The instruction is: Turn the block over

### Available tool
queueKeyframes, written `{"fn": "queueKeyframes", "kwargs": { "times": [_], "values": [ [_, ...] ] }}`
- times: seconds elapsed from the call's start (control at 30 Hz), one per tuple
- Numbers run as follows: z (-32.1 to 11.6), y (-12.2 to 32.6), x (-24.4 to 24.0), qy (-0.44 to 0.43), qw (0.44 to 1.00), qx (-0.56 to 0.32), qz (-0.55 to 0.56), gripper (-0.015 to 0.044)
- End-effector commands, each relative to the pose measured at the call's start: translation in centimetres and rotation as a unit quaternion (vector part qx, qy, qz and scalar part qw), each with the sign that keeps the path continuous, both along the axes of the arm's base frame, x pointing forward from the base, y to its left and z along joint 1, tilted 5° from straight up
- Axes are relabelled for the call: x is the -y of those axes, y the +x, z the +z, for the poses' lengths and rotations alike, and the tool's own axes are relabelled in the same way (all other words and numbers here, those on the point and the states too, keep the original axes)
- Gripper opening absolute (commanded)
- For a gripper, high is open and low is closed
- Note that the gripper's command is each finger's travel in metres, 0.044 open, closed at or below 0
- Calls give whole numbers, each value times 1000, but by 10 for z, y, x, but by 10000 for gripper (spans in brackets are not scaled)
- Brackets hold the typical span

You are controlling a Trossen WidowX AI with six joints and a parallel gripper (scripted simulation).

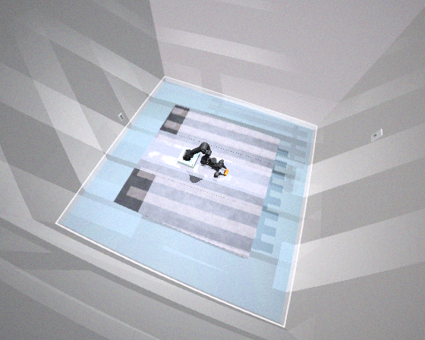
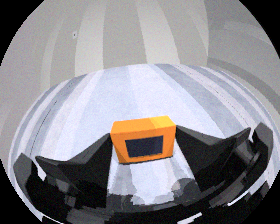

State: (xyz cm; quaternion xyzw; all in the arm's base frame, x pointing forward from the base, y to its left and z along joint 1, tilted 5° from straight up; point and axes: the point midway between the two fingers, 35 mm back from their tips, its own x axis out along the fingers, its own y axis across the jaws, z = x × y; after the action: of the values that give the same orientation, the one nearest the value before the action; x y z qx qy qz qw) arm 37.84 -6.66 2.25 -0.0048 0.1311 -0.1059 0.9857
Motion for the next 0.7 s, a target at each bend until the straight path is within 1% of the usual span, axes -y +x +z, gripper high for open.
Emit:
{"fn": "queueKeyframes", "kwargs": {
  "times": [0.0,0.03,0.67],
  "values": [
    [-1,-1,0,-2,1000,-2,-1,420],
    [-1,-1,0,-2,1000,-2,-1,440],
    [-1,-1,0,-2,1000,-2,-1,440]
  ]
}}
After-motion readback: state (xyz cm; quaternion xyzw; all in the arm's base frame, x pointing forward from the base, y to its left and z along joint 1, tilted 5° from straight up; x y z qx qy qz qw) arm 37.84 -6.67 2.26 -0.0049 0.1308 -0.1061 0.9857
